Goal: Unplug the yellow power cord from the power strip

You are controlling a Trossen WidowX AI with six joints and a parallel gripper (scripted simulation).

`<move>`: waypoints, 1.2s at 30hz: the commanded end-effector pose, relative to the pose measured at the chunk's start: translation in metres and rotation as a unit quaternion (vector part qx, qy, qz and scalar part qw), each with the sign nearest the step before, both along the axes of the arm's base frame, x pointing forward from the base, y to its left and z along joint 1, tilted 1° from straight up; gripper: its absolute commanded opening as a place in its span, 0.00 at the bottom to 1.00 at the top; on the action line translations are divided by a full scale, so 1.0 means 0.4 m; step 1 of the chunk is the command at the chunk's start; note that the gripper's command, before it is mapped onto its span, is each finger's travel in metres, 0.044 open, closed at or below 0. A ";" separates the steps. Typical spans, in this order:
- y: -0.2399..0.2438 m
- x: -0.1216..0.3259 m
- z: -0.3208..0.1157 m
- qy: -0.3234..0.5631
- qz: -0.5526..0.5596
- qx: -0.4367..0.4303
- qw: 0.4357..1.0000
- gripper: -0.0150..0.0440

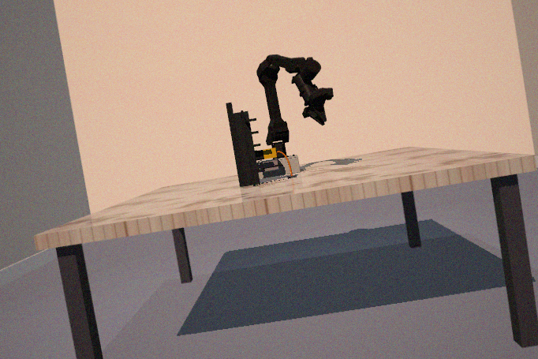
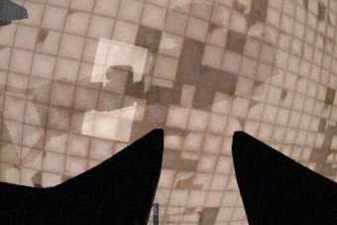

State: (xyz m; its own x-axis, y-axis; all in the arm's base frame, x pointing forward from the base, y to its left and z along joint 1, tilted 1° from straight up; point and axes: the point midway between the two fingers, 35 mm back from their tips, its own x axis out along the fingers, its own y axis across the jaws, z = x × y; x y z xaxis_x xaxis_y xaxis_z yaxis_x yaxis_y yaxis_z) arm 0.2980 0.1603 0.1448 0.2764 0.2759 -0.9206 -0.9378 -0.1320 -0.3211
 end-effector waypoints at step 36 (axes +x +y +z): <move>-0.466 0.046 -0.141 0.140 -0.052 -0.134 0.980 0.53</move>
State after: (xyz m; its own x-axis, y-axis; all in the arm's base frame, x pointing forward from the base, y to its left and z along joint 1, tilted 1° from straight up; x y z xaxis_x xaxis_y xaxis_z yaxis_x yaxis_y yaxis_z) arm 0.3162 -0.0202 0.0877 0.0169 0.0013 -0.9999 -0.9973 -0.0715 -0.0169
